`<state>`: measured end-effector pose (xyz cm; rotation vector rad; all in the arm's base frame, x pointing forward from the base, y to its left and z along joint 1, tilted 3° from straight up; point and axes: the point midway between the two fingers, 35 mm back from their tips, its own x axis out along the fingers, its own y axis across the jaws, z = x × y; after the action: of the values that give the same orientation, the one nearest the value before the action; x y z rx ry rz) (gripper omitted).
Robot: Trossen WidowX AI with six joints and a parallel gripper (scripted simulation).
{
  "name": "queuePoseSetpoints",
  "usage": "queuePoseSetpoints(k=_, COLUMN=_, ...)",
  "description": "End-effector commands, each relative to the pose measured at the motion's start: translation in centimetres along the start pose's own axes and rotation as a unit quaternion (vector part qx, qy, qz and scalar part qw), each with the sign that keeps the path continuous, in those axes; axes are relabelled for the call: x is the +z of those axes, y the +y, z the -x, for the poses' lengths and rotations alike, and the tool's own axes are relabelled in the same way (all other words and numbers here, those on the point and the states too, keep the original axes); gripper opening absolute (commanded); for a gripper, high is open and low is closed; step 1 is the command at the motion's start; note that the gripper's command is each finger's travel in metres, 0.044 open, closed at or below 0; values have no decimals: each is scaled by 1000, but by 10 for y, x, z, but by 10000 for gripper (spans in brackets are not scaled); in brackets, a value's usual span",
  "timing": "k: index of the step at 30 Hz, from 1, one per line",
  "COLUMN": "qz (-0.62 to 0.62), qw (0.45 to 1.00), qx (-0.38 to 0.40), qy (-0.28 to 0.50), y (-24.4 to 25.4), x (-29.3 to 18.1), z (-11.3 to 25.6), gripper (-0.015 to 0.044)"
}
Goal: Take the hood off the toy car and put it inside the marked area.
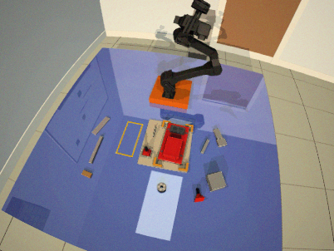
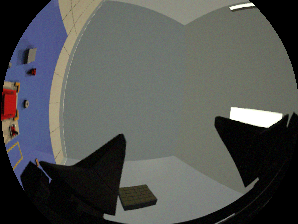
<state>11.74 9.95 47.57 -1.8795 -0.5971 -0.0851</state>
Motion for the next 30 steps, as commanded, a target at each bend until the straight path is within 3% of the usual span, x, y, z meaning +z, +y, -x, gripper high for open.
queuePoseSetpoints(k=1, qz=-2, qw=1000, qx=-1, qy=0, y=0, x=-1, z=0, gripper=440)
queuePoseSetpoints(k=12, qz=-223, qw=972, qx=-77, qy=13, y=-17, x=-66, z=0, gripper=440)
queuePoseSetpoints(k=21, qz=-411, qw=904, qx=-110, qy=27, y=-2, x=-129, z=-13, gripper=440)
queuePoseSetpoints(k=30, qz=-519, qw=846, qx=-113, qy=38, y=24, x=-161, z=-29, gripper=440)
